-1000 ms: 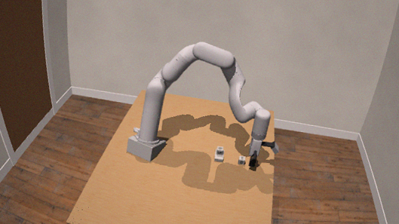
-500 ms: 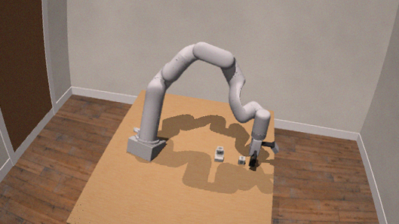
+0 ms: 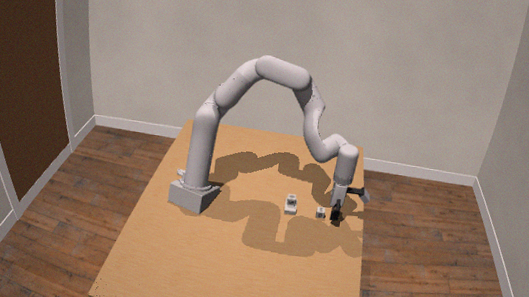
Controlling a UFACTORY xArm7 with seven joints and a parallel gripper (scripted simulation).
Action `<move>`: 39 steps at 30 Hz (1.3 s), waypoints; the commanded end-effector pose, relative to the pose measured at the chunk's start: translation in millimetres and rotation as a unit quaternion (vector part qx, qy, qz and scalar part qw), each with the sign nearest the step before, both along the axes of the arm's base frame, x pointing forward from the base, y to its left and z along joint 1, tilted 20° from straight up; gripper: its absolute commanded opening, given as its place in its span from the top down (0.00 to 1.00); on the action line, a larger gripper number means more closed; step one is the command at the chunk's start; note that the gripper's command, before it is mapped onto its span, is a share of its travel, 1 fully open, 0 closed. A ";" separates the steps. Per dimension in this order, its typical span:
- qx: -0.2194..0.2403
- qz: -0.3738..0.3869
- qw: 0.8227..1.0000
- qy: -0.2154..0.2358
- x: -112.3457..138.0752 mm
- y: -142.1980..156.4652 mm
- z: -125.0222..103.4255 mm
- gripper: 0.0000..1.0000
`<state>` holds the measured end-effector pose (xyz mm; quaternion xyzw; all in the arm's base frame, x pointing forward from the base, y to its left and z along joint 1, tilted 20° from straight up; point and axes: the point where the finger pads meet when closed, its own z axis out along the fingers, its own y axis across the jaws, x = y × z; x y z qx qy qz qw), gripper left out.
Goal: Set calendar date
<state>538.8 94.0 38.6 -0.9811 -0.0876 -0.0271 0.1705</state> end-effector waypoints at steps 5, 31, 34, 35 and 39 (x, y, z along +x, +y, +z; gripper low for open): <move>0.000 -0.001 1.000 -0.003 1.4 -8.9 23.5 0.00; 0.000 -0.001 1.000 -0.003 0.4 -21.0 57.0 0.00; -0.002 -0.002 1.000 -0.003 -7.4 -22.6 60.4 0.00; -0.003 -0.003 1.000 -0.003 -16.3 -24.2 63.8 0.00; -0.008 -0.003 1.000 -0.005 -64.4 -29.2 76.3 0.00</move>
